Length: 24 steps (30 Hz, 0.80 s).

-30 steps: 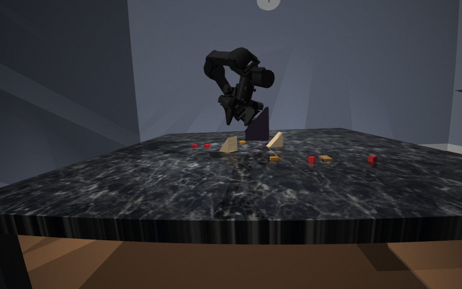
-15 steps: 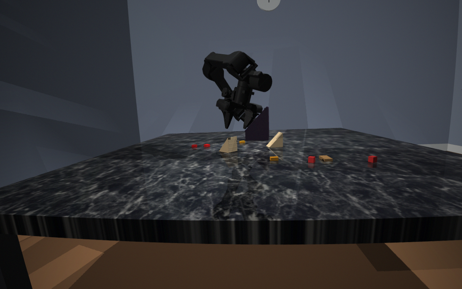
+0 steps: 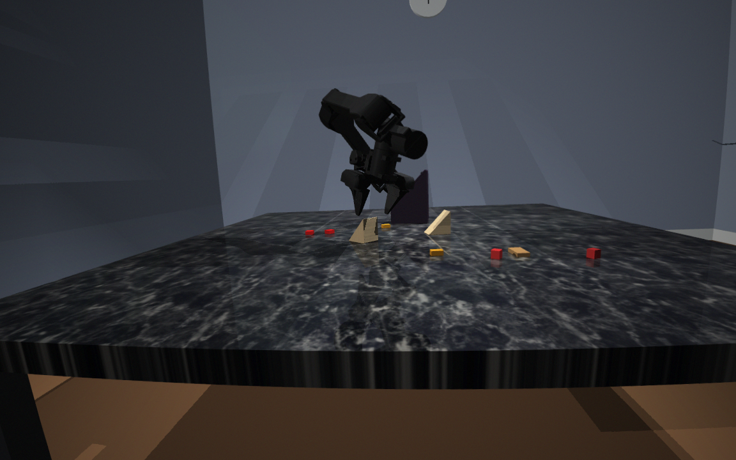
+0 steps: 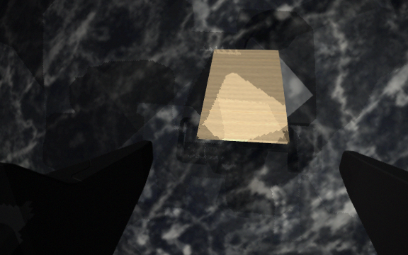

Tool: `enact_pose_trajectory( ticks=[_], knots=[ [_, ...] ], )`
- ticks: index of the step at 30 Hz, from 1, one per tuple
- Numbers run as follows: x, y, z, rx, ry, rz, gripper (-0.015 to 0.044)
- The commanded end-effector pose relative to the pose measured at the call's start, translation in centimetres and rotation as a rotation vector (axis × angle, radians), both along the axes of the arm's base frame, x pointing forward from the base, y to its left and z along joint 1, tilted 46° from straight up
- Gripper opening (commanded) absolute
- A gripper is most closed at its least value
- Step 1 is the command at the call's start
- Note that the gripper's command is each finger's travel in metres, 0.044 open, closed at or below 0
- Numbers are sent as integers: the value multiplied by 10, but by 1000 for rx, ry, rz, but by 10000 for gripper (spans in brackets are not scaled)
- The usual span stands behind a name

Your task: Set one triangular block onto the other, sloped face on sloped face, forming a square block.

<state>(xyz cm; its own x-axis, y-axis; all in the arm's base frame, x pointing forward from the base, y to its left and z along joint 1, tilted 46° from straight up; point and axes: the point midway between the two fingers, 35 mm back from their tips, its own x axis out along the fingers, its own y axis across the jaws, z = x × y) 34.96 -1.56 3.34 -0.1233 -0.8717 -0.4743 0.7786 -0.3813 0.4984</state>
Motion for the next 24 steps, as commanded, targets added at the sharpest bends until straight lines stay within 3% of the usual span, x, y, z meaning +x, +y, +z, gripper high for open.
enact_pose_trajectory(
  ticks=[1, 24],
  knots=[
    [-2, -9, -4, -4, 15, -8, 440],
    [-8, -43, -18, -2, 47, -46, 440]
  ],
)
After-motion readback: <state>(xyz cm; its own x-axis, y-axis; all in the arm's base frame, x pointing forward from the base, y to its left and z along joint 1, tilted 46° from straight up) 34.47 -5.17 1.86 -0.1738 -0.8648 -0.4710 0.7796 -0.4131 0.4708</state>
